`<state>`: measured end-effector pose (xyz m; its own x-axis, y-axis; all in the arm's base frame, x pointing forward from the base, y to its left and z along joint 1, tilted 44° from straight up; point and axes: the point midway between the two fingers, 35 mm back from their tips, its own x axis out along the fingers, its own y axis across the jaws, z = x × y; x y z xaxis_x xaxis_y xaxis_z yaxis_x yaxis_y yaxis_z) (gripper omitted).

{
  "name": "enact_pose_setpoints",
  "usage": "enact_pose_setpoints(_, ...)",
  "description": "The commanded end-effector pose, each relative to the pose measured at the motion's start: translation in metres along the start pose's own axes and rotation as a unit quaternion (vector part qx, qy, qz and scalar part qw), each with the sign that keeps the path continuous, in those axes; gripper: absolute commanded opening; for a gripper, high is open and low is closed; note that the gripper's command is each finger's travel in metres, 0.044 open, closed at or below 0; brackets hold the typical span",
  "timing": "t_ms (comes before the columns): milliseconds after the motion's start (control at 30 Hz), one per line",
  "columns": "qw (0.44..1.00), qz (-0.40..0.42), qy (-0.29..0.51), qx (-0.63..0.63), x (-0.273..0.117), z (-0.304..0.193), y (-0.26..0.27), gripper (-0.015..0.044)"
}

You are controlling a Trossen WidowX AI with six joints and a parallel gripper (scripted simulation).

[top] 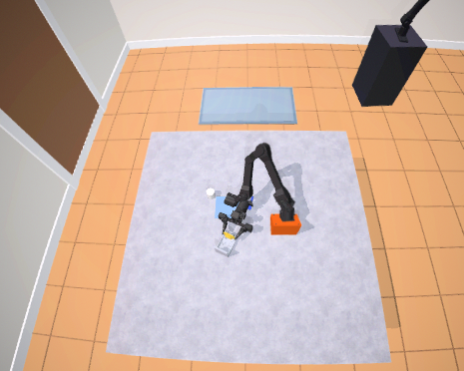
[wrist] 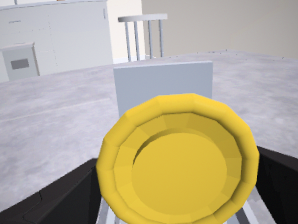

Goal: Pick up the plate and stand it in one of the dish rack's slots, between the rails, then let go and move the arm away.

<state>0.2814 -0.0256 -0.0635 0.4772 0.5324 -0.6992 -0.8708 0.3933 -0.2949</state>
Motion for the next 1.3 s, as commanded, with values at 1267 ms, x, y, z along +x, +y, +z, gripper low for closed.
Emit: enact_pose_setpoints(1267,0.996,0.022,0.044,0.073,-0.005,0.118,-0.005,0.0400)
